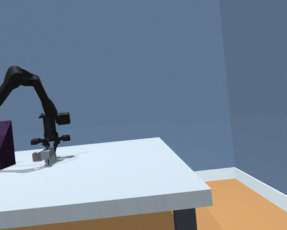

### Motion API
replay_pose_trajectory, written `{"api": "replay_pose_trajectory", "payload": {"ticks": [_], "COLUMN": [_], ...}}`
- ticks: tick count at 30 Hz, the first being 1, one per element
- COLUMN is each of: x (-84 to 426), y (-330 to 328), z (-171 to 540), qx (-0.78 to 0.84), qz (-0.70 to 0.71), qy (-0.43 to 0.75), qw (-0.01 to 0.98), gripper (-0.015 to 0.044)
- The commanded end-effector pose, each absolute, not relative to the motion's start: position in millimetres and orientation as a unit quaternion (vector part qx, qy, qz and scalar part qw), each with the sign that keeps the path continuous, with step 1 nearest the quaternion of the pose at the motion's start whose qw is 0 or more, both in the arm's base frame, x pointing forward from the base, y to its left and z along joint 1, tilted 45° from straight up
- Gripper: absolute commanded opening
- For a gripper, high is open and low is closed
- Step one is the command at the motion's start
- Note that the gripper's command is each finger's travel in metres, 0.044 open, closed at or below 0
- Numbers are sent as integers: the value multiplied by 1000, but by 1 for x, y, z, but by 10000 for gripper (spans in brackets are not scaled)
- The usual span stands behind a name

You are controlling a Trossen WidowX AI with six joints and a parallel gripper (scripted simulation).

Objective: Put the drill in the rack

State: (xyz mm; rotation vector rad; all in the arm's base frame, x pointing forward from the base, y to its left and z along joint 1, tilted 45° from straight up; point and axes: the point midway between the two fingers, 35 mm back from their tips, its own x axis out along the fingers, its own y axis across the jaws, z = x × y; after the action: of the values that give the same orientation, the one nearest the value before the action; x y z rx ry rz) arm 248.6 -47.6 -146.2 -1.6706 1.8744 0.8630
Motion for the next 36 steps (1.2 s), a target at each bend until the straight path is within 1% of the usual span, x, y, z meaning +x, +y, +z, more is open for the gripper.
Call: {"api": "replay_pose_trajectory", "payload": {"ticks": [1,21,36], "x": [249,247,248], "y": [-47,-44,-32], "z": [-146,-143,-155], "qx": [-611,-611,-611], "qz": [315,316,316], "qy": [685,685,685], "qw": [241,239,239], "gripper": [0,0,0]}}
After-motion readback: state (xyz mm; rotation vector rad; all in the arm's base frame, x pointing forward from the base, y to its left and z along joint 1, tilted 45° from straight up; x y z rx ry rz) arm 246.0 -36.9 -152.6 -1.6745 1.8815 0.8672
